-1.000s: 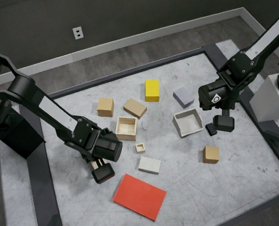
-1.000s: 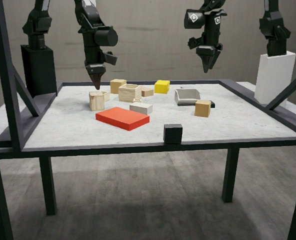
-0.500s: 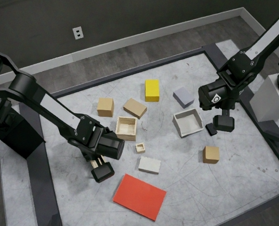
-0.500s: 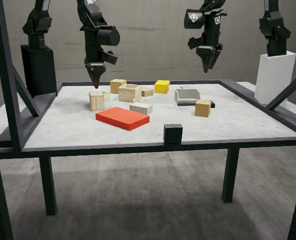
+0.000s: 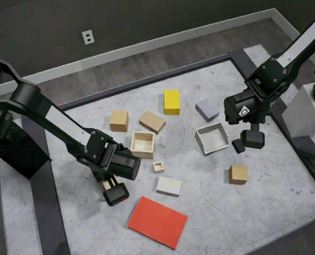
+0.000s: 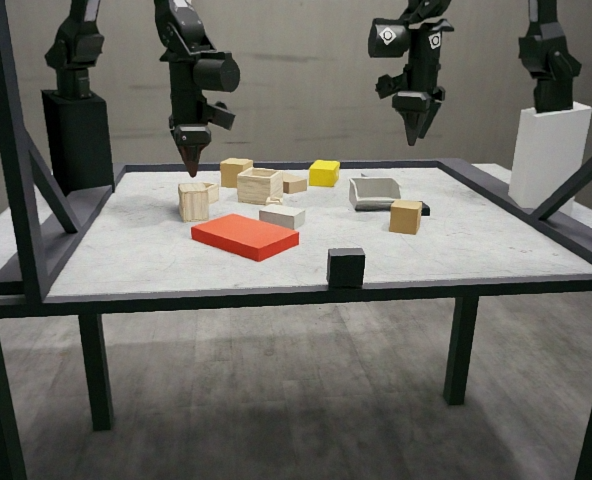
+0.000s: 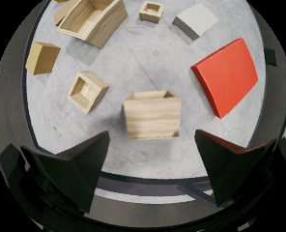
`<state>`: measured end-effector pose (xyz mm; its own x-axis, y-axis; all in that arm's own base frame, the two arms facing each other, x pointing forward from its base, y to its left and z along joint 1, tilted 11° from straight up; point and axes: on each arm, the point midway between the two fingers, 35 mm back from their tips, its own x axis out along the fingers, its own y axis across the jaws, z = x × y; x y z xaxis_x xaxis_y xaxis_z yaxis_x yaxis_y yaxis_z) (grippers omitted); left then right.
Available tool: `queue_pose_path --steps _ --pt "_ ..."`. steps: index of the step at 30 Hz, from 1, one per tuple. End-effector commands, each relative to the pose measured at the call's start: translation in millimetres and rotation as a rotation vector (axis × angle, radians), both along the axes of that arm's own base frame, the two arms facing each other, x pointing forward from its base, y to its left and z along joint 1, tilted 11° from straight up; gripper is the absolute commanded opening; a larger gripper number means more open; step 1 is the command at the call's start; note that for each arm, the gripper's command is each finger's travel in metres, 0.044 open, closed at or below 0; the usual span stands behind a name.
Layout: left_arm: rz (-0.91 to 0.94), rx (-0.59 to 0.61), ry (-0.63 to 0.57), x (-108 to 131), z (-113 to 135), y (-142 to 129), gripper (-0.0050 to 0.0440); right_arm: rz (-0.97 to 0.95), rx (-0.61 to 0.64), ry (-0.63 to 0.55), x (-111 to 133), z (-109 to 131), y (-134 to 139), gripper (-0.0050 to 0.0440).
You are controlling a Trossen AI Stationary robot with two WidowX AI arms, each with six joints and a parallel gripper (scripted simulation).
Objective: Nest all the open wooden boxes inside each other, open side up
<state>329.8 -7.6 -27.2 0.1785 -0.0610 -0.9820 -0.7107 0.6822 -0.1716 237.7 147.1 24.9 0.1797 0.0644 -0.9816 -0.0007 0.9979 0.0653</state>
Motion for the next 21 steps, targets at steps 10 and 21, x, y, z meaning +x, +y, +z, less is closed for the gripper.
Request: queue_pose_path --steps 10,21 --pt "-0.076 -0.209 0.203 13.3 -3.8 2.4 0.0400 -0.001 0.012 -0.021 3.2 6.7 2.8 0.0400" --pt "-0.087 -0.458 0.403 10.0 0.9 4.5 0.0400 -0.001 0.012 -0.021 3.2 6.7 2.8 0.0400"
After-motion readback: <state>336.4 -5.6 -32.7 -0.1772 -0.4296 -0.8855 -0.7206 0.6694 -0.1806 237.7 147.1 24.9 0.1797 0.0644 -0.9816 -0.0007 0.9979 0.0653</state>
